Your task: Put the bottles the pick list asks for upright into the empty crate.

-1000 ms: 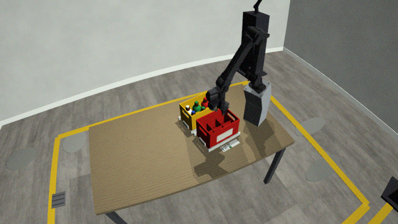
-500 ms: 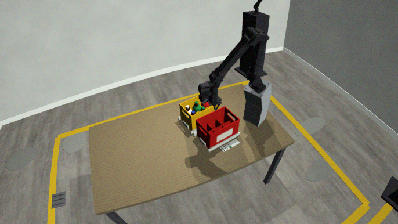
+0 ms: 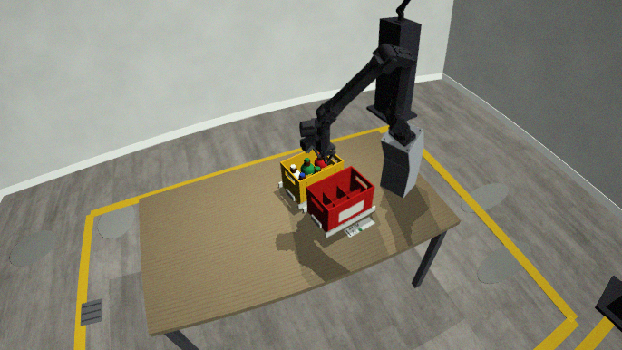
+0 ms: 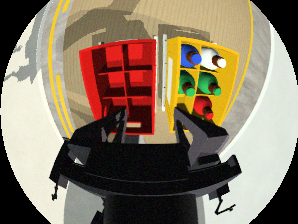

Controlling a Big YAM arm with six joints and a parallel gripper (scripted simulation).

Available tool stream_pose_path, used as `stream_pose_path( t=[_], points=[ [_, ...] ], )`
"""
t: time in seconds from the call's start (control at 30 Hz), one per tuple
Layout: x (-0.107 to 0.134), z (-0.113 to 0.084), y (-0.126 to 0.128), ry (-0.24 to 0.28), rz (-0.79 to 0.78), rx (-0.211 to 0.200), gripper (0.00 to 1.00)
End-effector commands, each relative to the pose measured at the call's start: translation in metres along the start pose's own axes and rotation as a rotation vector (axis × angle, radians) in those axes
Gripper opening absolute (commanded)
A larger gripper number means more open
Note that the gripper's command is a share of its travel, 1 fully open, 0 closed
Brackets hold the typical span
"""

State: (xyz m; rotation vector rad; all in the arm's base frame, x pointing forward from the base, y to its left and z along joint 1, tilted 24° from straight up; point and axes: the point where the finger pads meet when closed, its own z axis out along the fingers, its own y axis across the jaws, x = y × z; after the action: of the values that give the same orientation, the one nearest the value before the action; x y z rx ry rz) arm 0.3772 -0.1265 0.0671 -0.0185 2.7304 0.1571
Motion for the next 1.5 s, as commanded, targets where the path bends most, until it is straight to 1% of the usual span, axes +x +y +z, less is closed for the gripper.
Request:
stream_pose_path(
  t=[0.0, 0.17, 0.23, 0.73, 0.8, 1.07, 1.2, 1.23, 1.27, 1.47],
  points=[
    [-0.017, -0.009, -0.029, -0.013, -0.019, 0.011, 0.61],
    [-0.021, -0.014, -0.054, -0.013, -0.019, 0.013, 0.61],
    [-0.021, -0.014, -0.054, -0.013, -0.019, 0.013, 0.61],
    [-0.034, -0.028, -0.129, -0.014, -0.019, 0.016, 0.61],
    [-0.034, -0.028, -0.129, -0.014, -0.019, 0.016, 0.61],
    [-0.04, -0.036, -0.168, -0.015, -0.019, 0.018, 0.61],
    [-0.04, -0.036, -0.169, -0.015, -0.019, 0.018, 0.61],
    [-0.035, -0.036, -0.163, -0.011, -0.02, 0.014, 0.61],
    [-0.036, -0.034, -0.155, -0.006, -0.032, 0.006, 0.61],
    [-0.031, -0.031, -0.149, 0.0, -0.027, 0.001, 0.61]
  ],
)
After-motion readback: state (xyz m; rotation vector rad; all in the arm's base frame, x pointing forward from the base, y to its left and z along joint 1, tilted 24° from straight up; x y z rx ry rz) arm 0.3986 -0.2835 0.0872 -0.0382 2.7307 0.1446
